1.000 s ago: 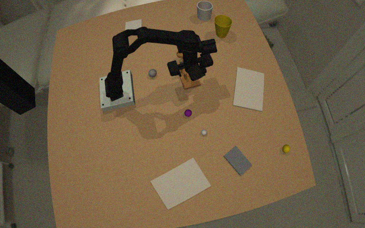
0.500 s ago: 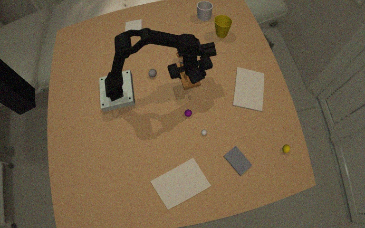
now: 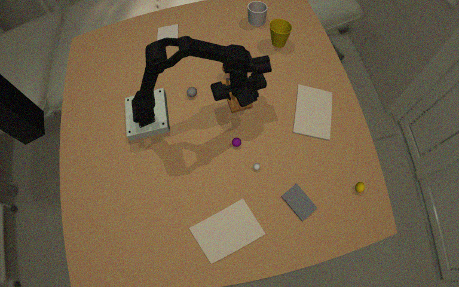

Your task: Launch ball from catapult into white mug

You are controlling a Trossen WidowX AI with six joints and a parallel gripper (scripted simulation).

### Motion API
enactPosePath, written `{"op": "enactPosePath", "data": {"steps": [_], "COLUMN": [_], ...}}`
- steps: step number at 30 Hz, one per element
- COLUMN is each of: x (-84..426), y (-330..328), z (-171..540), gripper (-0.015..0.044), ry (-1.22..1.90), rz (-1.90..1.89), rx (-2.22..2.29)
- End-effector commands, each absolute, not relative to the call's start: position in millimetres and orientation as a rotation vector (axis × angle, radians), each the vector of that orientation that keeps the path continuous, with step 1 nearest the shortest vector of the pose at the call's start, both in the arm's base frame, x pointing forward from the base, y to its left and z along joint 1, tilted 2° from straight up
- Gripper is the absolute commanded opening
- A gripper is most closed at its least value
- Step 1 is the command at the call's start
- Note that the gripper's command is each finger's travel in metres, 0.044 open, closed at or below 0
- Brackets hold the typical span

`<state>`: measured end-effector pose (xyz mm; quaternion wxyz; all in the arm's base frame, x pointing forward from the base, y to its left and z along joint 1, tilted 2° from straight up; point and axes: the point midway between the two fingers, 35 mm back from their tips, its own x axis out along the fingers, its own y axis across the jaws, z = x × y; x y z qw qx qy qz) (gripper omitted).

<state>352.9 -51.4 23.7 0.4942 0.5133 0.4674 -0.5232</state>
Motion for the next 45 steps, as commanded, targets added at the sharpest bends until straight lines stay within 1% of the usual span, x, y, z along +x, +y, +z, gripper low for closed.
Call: {"op": "enactPosePath", "data": {"steps": [1,4,10,12,14,15,20,22,33,45], "x": [353,353,353,354,353,352,352,354,358,345], "y": [-51,-51,-51,-51,-50,-50,-48,-38,52,152], "z": [24,24,24,35,63,71,74,73,70,66], "gripper": [0.023,0.0151,0.0111,0.0059,0.0006,0.0,0.0,0.0,0.0,0.0], "ry": [1.132,1.132,1.132,1.133,1.135,1.135,1.138,1.162,1.328,1.459], "rz": [-1.267,-1.267,-1.267,-1.268,-1.27,-1.27,-1.267,-1.234,-0.955,-0.641], "rx": [1.245,1.245,1.245,1.245,1.244,1.243,1.239,1.207,0.93,0.617]}}
